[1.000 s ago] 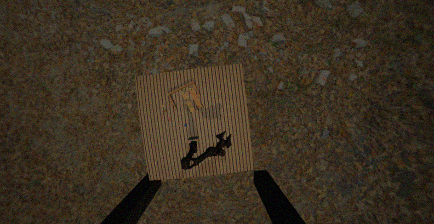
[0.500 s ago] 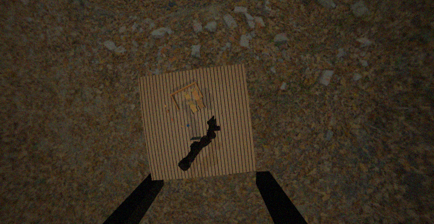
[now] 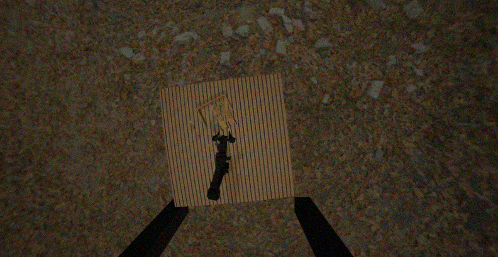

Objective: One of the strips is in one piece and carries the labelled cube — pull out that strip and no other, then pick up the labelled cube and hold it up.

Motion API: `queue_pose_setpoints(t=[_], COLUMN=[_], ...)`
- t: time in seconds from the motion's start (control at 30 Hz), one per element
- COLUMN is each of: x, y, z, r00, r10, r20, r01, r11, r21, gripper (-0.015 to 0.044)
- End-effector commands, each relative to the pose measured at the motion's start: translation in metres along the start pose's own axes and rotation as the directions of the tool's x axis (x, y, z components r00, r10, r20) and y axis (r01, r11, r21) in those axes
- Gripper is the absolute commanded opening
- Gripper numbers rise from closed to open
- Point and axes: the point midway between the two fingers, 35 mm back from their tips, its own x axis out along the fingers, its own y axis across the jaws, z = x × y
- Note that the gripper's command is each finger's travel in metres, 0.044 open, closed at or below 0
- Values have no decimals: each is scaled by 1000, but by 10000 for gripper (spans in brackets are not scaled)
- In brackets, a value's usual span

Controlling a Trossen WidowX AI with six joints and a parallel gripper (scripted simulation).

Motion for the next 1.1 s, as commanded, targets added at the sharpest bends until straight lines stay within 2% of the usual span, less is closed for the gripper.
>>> queue_pose_setpoints(t=[0.0, 0.9, 1.07], x=[-7, -8, 13], y=[54, 57, 51], z=[-35, -38, -25], r00=[994, 993, 982], r10=[73, 78, -2], r20=[-84, -90, -191], r01=[-99, -108, -87], r11=[919, 907, 886], r21=[-383, -407, -456], gripper=[400, 400, 269])
